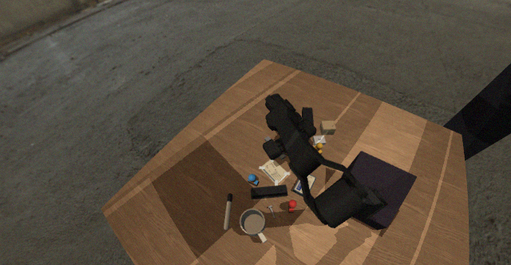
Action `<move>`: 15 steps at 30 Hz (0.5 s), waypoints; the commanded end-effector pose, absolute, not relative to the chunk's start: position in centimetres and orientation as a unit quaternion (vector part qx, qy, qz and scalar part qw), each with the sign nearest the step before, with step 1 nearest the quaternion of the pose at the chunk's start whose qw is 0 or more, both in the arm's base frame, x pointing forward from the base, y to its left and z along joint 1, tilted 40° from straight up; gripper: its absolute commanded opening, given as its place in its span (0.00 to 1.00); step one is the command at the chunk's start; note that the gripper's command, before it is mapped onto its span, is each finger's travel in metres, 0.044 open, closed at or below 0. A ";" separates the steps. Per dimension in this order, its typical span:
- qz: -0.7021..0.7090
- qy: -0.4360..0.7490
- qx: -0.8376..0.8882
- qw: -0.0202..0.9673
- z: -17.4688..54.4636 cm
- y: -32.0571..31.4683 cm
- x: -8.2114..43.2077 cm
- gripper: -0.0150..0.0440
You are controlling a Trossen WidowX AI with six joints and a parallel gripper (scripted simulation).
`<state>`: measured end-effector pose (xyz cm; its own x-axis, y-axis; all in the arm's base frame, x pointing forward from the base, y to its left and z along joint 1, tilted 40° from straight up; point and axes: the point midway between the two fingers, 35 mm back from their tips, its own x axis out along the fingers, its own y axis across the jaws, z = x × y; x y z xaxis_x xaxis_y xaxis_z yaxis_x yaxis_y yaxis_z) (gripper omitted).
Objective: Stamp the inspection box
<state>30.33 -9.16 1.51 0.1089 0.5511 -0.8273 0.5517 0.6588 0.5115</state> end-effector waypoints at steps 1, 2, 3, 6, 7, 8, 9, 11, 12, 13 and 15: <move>-0.035 0.668 0.446 0.595 2.4 -8.5 31.4 0.25; -0.043 0.669 0.453 0.588 2.5 -8.3 31.6 0.25; -0.052 0.669 0.460 0.582 2.7 -8.1 31.9 0.25; -0.078 0.669 0.481 0.561 3.3 -7.5 32.5 0.25; -0.086 0.669 0.488 0.554 3.5 -7.3 32.8 0.25; -0.095 0.669 0.494 0.547 3.7 -7.1 33.0 0.25; -0.104 0.669 0.501 0.540 3.9 -6.9 33.2 0.25; -0.121 0.668 0.514 0.525 4.3 -6.4 33.6 0.25; -0.130 0.667 0.520 0.518 4.5 -6.2 33.8 0.25; -0.138 0.666 0.526 0.510 4.7 -5.9 34.0 0.25; -0.156 0.664 0.538 0.495 5.1 -5.4 34.4 0.25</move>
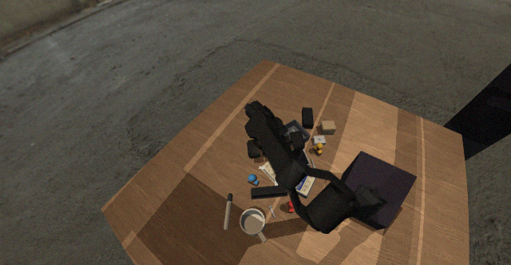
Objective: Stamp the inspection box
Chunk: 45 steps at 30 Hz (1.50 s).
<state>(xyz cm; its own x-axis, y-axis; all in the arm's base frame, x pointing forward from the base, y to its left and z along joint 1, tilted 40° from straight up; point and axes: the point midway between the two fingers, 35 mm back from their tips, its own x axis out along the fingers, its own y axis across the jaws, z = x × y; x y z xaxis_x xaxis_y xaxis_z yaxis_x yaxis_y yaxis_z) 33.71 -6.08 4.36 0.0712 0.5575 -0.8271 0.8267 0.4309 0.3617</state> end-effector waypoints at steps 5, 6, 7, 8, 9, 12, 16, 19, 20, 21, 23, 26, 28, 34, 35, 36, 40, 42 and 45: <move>-0.177 0.661 0.552 0.476 5.6 -4.8 34.9 0.25; -0.177 0.661 0.552 0.476 5.6 -4.8 34.9 0.25; -0.177 0.661 0.552 0.476 5.6 -4.8 34.9 0.25; -0.177 0.661 0.552 0.476 5.5 -4.8 34.9 0.25; -0.177 0.661 0.552 0.476 5.5 -4.7 34.9 0.25; -0.177 0.661 0.552 0.476 5.3 -4.6 34.9 0.25; -0.178 0.661 0.552 0.476 5.1 -4.4 35.0 0.25; -0.178 0.661 0.552 0.476 4.9 -4.3 35.0 0.25; -0.178 0.661 0.552 0.476 4.9 -4.3 35.1 0.25; -0.178 0.661 0.552 0.476 4.8 -4.2 35.1 0.25; -0.178 0.661 0.552 0.476 4.7 -4.2 35.1 0.25; -0.178 0.661 0.552 0.476 4.6 -4.0 35.1 0.25; -0.178 0.661 0.552 0.476 4.5 -3.9 35.2 0.25; -0.178 0.661 0.552 0.476 4.2 -3.7 35.2 0.25; -0.178 0.661 0.552 0.476 4.1 -3.7 35.2 0.25; -0.178 0.661 0.552 0.476 4.1 -3.6 35.2 0.25; -0.178 0.661 0.552 0.476 3.9 -3.5 35.3 0.25; -0.178 0.661 0.552 0.476 3.8 -3.4 35.3 0.25; -0.178 0.661 0.552 0.476 3.6 -3.2 35.3 0.25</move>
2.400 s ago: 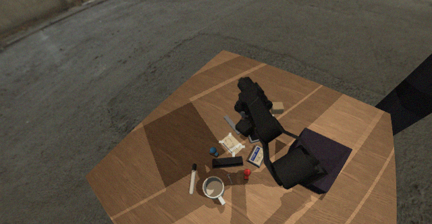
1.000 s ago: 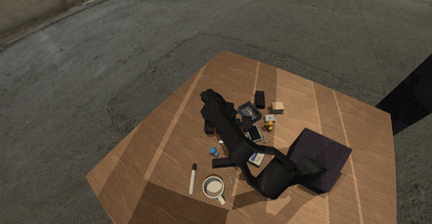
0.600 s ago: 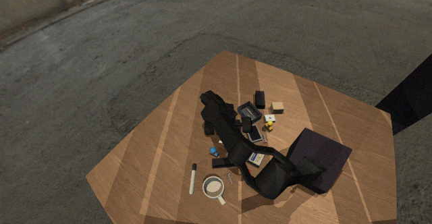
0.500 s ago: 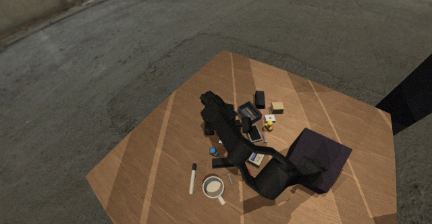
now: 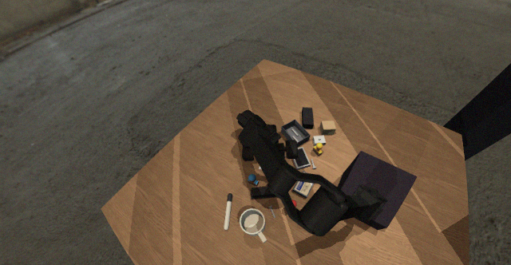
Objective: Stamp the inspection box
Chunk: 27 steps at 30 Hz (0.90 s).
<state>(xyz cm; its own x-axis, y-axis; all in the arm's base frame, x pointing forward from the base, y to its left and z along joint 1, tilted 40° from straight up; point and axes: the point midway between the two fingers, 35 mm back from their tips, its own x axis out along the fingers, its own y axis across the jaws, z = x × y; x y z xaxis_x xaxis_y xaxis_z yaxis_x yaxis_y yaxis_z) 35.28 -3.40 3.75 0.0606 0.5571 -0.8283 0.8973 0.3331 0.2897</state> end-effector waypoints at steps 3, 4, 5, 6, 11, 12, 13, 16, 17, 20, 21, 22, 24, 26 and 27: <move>-0.178 0.661 0.552 0.476 3.5 -3.1 35.4 0.25; -0.178 0.661 0.552 0.476 3.4 -3.1 35.4 0.25; -0.179 0.661 0.552 0.476 3.4 -3.0 35.4 0.25; -0.179 0.661 0.552 0.476 3.3 -3.0 35.4 0.25; -0.179 0.661 0.552 0.476 3.1 -2.8 35.4 0.25; -0.179 0.661 0.552 0.476 3.0 -2.7 35.4 0.25; -0.179 0.661 0.552 0.476 3.0 -2.7 35.4 0.25; -0.179 0.661 0.552 0.476 2.8 -2.6 35.5 0.25; -0.179 0.661 0.552 0.476 2.8 -2.5 35.5 0.25; -0.179 0.661 0.552 0.476 2.6 -2.4 35.5 0.25; -0.179 0.661 0.552 0.476 2.6 -2.4 35.5 0.25; -0.179 0.661 0.552 0.476 2.5 -2.3 35.5 0.25; -0.179 0.661 0.552 0.476 2.4 -2.2 35.5 0.25; -0.179 0.661 0.552 0.476 2.3 -2.1 35.5 0.25; -0.179 0.660 0.552 0.476 2.3 -2.1 35.5 0.25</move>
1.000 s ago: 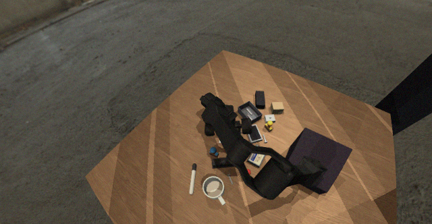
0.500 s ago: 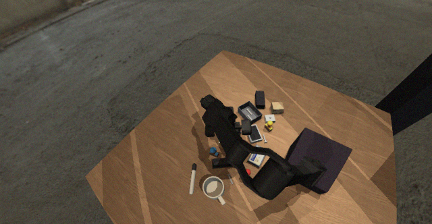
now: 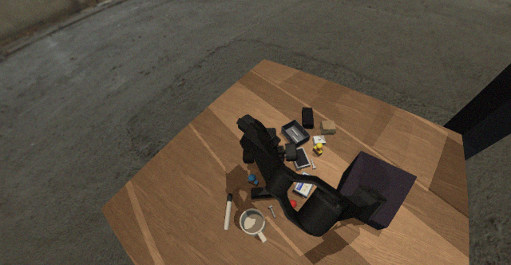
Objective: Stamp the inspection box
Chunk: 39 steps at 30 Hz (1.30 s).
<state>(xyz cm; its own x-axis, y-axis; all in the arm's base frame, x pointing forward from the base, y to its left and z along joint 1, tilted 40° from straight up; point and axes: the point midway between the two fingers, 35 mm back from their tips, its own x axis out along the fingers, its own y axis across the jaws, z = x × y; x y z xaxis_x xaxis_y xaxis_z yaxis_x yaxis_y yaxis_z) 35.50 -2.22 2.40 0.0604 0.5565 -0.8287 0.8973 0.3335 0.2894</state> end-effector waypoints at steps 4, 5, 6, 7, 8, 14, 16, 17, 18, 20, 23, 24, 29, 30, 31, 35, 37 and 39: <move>-0.179 0.660 0.552 0.476 2.1 -1.9 35.6 0.25; -0.179 0.660 0.552 0.476 2.0 -1.9 35.6 0.25; -0.179 0.660 0.552 0.476 2.0 -1.8 35.6 0.25; -0.179 0.660 0.552 0.476 1.9 -1.8 35.6 0.25; -0.179 0.660 0.552 0.476 1.9 -1.8 35.6 0.25; -0.179 0.660 0.553 0.476 1.6 -1.5 35.6 0.25; -0.179 0.660 0.553 0.476 1.5 -1.4 35.6 0.25; -0.179 0.660 0.553 0.476 1.4 -1.4 35.6 0.25; -0.179 0.660 0.553 0.476 1.4 -1.3 35.6 0.25; -0.179 0.660 0.553 0.476 1.3 -1.2 35.6 0.25; -0.179 0.660 0.553 0.476 1.1 -1.1 35.6 0.25; -0.179 0.660 0.553 0.476 1.1 -1.1 35.6 0.25; -0.179 0.660 0.553 0.476 0.9 -0.8 35.7 0.25; -0.179 0.660 0.553 0.476 0.8 -0.8 35.7 0.25; -0.179 0.660 0.553 0.476 0.8 -0.8 35.7 0.25; -0.179 0.660 0.553 0.476 0.6 -0.6 35.7 0.25; -0.179 0.660 0.553 0.476 0.6 -0.6 35.7 0.25; -0.179 0.660 0.553 0.476 0.5 -0.6 35.7 0.25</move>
<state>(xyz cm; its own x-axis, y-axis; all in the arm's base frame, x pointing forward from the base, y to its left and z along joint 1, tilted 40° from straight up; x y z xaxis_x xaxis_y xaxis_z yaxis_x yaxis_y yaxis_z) 35.62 -0.62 0.57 0.0609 0.5567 -0.8285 0.8981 0.3317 0.2889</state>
